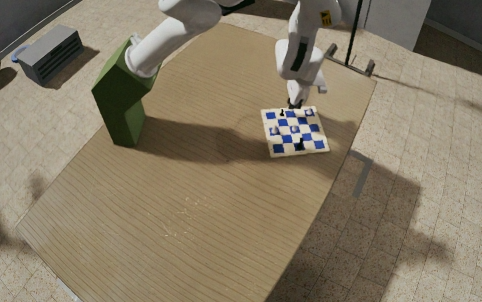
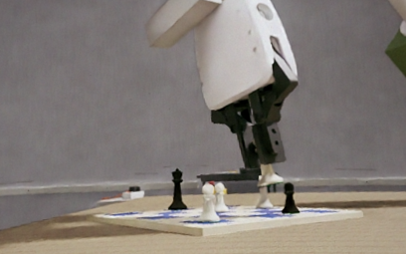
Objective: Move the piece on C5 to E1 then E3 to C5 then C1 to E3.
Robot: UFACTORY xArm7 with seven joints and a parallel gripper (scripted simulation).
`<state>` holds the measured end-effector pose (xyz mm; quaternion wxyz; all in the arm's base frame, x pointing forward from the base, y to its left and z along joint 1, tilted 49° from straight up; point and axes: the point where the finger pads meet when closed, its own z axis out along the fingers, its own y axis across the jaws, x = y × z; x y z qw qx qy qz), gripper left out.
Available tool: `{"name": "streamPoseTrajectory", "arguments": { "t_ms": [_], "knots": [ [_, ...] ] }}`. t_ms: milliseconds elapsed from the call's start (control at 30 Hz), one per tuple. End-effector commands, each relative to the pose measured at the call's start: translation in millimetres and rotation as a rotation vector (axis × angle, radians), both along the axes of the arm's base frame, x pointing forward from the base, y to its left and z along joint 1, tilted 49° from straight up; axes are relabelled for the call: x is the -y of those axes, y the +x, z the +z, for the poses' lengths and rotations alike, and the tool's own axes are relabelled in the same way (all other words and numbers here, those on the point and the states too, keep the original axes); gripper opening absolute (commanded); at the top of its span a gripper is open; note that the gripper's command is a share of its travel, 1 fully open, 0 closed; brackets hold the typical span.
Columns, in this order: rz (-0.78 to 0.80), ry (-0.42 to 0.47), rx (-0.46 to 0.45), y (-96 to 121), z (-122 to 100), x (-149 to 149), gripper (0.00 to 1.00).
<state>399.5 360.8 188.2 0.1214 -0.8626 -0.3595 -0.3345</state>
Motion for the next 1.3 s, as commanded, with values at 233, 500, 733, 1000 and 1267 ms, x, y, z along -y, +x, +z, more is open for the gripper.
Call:
{"name": "streamPoseTrajectory", "arguments": {
  "t_ms": [233,500,733,1000,1267],
  "knots": [
    [-0.106,-0.017,0.171,12.3,-16.0,-12.8,0.0],
    [-0.097,-0.014,0.16,12.3,-16.0,-12.8,0.0],
    [-0.106,-0.017,0.171,12.3,-16.0,-12.8,0.0],
    [-0.106,-0.017,0.171,12.3,-16.0,-12.8,0.0],
    [-0.106,-0.017,0.171,12.3,-16.0,-12.8,0.0]
  ]
}}
